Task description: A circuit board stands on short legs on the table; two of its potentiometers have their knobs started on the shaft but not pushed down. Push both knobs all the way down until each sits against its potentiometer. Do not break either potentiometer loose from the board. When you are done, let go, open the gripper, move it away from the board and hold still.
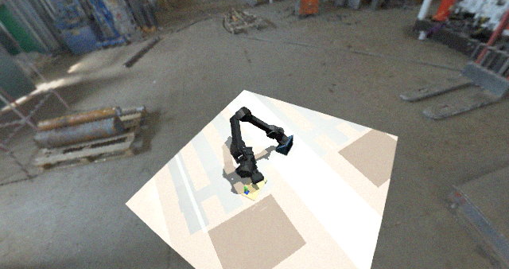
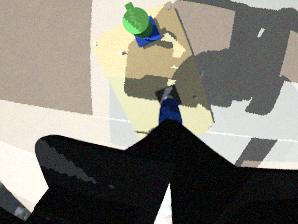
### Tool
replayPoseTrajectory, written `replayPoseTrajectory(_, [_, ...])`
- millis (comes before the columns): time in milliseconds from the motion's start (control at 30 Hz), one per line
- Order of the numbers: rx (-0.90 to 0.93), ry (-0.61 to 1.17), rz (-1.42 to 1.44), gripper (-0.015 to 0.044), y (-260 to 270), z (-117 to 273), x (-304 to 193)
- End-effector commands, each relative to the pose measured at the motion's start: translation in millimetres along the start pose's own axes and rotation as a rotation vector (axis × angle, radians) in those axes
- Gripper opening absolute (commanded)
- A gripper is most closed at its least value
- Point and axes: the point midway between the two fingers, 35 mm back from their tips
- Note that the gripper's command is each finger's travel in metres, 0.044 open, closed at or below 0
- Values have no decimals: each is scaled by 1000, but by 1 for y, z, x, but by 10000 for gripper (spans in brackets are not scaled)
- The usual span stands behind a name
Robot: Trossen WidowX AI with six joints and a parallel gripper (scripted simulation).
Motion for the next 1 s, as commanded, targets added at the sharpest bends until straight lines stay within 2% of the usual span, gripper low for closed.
replayPoseTrajectory(0, [-4, -1, 8, 0, -1, -2, -1])
replayPoseTrajectory(967, [-4, -1, 8, 0, -1, -5, -1])
Point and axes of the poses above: the point midway between the two fingers, 35 mm back from their tips, its own z axis back along the fingers, its own y axis across the jaws, x = y × z, and after that the axes turned 4 degrees about -z, right-handed
